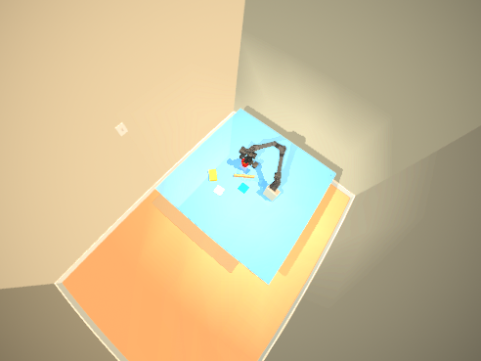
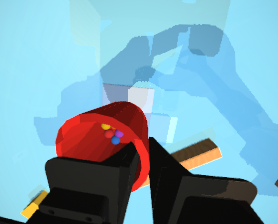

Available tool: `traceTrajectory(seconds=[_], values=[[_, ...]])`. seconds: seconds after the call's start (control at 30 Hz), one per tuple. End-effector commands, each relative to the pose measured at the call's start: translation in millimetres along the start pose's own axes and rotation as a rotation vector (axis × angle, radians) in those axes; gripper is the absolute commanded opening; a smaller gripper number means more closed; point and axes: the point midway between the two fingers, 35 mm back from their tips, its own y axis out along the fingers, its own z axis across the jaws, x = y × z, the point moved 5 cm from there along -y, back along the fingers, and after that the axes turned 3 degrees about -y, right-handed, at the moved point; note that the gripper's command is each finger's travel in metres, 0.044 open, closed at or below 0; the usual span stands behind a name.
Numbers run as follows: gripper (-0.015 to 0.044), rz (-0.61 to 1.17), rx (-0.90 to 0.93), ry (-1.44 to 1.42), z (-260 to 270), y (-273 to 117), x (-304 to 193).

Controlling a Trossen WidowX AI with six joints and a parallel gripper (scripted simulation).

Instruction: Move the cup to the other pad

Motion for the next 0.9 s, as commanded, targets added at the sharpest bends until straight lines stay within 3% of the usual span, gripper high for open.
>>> traceTrajectory(seconds=[0.0,0.87], values=[[0.0,0.004,0.01,0.007,-0.8,-16.3,0.3],[0.0,-0.001,0.008,0.003,-1.2,-15.1,-1.6]])
